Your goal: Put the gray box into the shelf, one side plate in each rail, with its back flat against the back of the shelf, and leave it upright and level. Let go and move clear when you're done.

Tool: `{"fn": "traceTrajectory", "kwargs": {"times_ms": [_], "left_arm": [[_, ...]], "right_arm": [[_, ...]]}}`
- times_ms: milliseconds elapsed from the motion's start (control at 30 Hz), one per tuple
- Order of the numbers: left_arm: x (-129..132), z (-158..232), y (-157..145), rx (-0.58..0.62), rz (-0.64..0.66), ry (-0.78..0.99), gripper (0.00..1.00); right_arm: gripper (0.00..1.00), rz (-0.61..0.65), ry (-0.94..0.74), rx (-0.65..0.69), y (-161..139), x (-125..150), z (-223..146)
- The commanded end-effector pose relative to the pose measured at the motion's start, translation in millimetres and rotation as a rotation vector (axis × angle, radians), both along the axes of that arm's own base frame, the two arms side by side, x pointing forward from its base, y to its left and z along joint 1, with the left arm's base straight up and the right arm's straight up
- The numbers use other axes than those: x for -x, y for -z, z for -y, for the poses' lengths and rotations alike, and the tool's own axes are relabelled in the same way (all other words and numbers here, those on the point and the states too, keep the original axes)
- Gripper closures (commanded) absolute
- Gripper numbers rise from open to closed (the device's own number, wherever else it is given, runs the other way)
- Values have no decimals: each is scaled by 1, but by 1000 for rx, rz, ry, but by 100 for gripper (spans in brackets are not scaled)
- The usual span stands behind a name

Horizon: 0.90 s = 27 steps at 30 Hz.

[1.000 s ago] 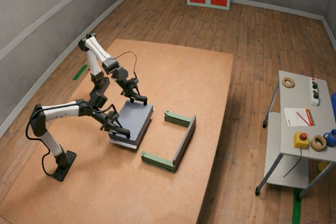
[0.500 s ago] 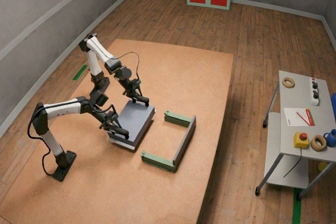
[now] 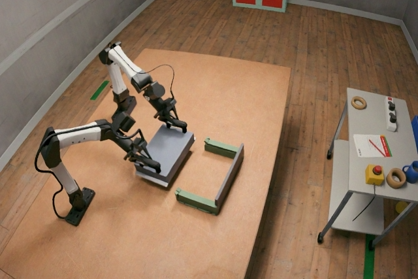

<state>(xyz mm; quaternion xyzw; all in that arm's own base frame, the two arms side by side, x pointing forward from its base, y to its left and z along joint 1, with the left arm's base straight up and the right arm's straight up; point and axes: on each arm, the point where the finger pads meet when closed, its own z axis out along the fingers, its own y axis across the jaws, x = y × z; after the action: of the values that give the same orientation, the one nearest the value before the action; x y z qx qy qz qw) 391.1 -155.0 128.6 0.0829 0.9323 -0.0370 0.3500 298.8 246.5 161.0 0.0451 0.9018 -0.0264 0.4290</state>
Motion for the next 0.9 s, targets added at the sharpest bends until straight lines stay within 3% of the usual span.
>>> {"fn": "traceTrajectory", "kwargs": {"times_ms": [0, 867], "left_arm": [[-28, 1, -33, 8, 129, 6, 72], [-60, 3, -33, 7, 148, -1, 72]], "right_arm": [[72, 134, 42, -32, -39, -19, -2], [72, 143, 34, -42, -37, -53, -1]]}}
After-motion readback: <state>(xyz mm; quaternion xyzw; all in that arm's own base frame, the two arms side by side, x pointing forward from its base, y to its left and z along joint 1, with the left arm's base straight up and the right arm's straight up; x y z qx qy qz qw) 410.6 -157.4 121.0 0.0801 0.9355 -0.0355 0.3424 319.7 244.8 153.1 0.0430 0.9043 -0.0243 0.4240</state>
